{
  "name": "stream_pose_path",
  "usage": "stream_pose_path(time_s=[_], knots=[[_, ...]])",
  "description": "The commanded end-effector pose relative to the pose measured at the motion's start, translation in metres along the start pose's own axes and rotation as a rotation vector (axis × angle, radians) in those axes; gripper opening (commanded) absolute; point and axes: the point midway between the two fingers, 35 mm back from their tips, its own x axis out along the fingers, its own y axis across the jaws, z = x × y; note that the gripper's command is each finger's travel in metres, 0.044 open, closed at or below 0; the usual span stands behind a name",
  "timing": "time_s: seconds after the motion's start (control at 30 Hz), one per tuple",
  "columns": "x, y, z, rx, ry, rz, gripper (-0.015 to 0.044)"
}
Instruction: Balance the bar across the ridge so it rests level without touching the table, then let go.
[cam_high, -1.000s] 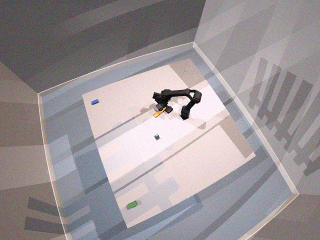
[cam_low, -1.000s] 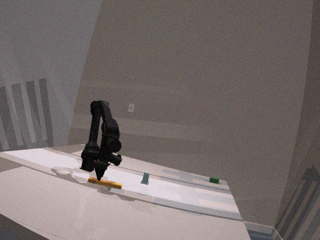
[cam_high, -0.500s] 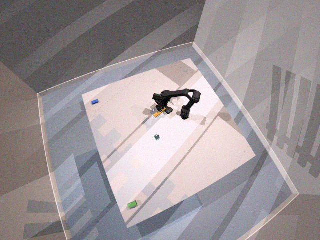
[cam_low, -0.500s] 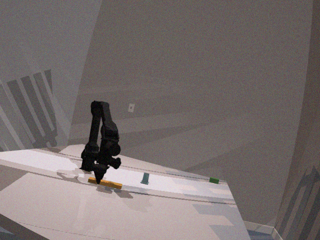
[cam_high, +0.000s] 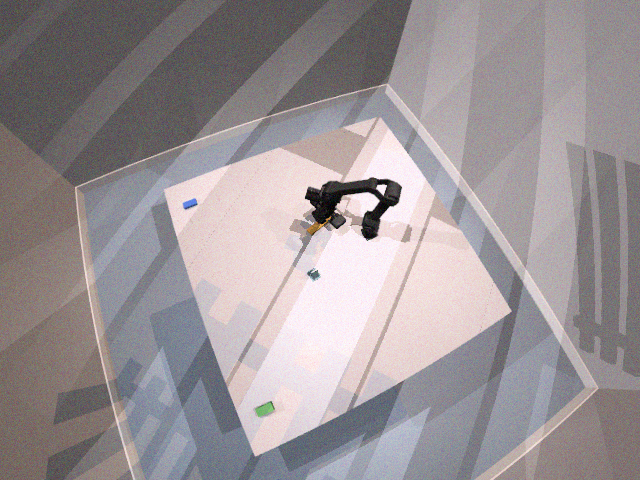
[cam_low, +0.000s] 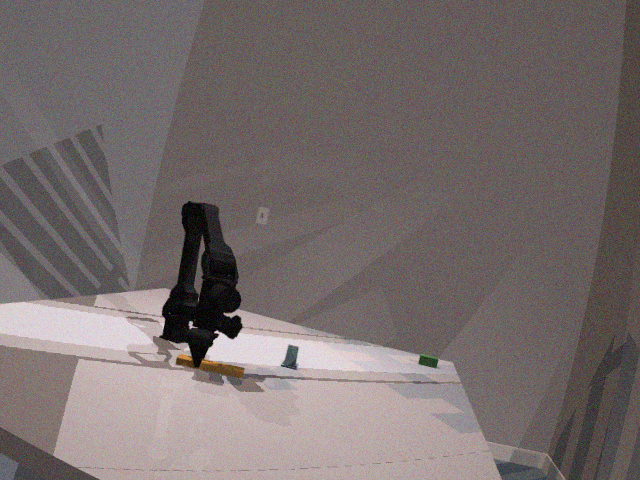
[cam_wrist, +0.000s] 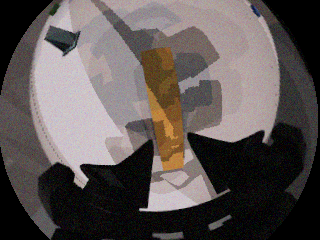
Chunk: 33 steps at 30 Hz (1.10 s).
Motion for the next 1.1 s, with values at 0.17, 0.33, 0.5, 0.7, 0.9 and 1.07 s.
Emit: stream_pose_path(time_s=[0.17,0.33,0.5,0.7,0.9,1.07], knots=[[0.000,0.000,0.000,0.000,0.000,0.000,0.0124],[-0.002,0.000,0.000,0.000,0.000,0.000,0.0052],[-0.013,-0.002,0.002,0.001,-0.001,0.000,0.0000],[-0.028,-0.004,0.003,0.001,-0.001,0.001,0.0000],[-0.043,-0.005,0.003,0.002,-0.002,0.001,0.0000],[-0.056,-0.005,0.003,0.002,-0.002,0.002,0.0000]])
